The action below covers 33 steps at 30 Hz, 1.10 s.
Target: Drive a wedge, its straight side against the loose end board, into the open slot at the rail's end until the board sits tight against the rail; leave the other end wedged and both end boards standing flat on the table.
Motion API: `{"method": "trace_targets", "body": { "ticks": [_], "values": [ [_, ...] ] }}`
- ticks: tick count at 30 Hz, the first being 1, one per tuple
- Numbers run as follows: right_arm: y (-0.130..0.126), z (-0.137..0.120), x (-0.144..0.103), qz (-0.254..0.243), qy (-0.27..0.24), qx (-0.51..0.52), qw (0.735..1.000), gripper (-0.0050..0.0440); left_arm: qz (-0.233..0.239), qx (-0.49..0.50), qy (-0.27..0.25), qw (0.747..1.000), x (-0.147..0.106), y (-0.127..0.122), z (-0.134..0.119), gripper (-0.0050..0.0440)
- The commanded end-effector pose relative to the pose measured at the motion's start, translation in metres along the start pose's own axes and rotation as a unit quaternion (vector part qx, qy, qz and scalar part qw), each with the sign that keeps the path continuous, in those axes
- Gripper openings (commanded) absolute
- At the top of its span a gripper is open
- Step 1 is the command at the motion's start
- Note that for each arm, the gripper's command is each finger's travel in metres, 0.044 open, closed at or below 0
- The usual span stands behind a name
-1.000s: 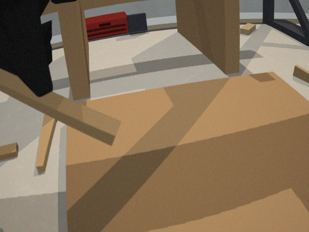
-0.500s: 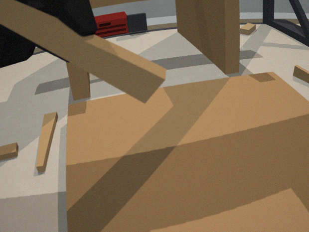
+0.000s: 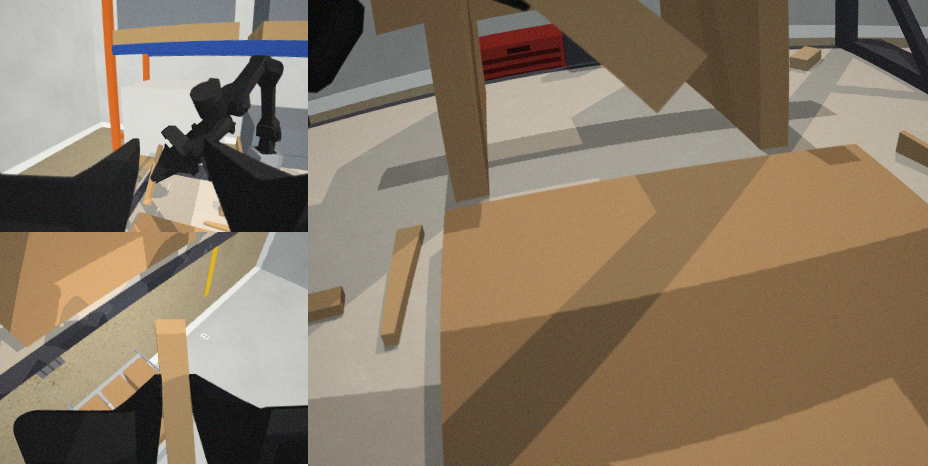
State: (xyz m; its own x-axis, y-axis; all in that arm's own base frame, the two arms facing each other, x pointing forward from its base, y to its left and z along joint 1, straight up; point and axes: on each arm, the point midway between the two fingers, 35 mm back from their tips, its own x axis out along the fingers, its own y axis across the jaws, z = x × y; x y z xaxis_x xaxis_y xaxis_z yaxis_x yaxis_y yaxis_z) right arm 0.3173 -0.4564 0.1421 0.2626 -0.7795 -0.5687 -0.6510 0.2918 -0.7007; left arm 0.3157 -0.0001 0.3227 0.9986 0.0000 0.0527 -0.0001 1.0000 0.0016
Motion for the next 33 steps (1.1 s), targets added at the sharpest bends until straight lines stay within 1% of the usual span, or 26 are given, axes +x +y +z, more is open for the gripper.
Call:
{"method": "trace_targets", "body": {
  "ticks": [1, 3, 4, 5, 6, 7, 14, 21, 23, 24, 25, 33],
  "values": [
    [-0.021, -0.011, -0.008, -0.026, 0.000, -0.035, 0.999, 0.0010, 0.003, -0.001, -0.006, 1.000, -0.001, 0.001, 0.004, 0.0201],
    [-0.021, -0.011, -0.008, -0.026, 0.000, -0.035, 0.999, 0.0010, 0.003, -0.001, -0.006, 1.000, -0.001, 0.001, 0.004, 0.0201],
    [-0.017, -0.009, -0.008, -0.021, 0.002, -0.029, 0.999, 0.0010, 0.003, -0.001, -0.006, 1.000, -0.001, 0.001, 0.004, 0.0201],
    [-0.007, -0.004, -0.004, -0.009, -0.001, -0.023, 1.000, 0.0010, 0.003, -0.001, -0.006, 1.000, -0.001, 0.001, 0.004, 0.0201],
    [-0.012, -0.006, -0.008, -0.014, 0.002, -0.014, 1.000, 0.0010, 0.003, -0.001, -0.006, 1.000, -0.001, 0.001, 0.004, 0.0201],
    [-0.020, -0.009, -0.012, -0.024, 0.005, -0.009, 1.000, 0.0010, 0.003, -0.001, -0.006, 1.000, -0.001, 0.001, 0.004, 0.0100],
    [-0.013, -0.006, -0.010, -0.018, 0.004, -0.011, 1.000, 0.0010, 0.003, -0.001, -0.006, 1.000, -0.001, 0.001, 0.004, 0.0100],
    [-0.016, -0.008, -0.010, -0.020, 0.005, -0.014, 1.000, 0.0010, 0.003, -0.001, -0.006, 1.000, -0.001, 0.001, 0.004, 0.0100],
    [-0.013, -0.006, -0.009, -0.017, 0.004, -0.015, 1.000, 0.0010, 0.003, -0.001, -0.006, 1.000, -0.001, 0.001, 0.004, 0.0100],
    [-0.013, -0.006, -0.009, -0.017, 0.004, -0.015, 1.000, 0.0010, -0.002, 0.005, -0.005, 1.000, 0.006, 0.001, 0.009, 0.0100],
    [-0.013, -0.006, -0.009, -0.017, 0.004, -0.015, 1.000, 0.0010, -0.005, 0.008, 0.000, 1.000, 0.010, 0.002, 0.007, 0.0100],
    [-0.014, -0.007, -0.009, -0.018, 0.004, -0.015, 1.000, 0.0010, -0.047, 0.037, 0.060, 0.996, 0.057, 0.005, -0.023, 0.0100]
  ]
}}
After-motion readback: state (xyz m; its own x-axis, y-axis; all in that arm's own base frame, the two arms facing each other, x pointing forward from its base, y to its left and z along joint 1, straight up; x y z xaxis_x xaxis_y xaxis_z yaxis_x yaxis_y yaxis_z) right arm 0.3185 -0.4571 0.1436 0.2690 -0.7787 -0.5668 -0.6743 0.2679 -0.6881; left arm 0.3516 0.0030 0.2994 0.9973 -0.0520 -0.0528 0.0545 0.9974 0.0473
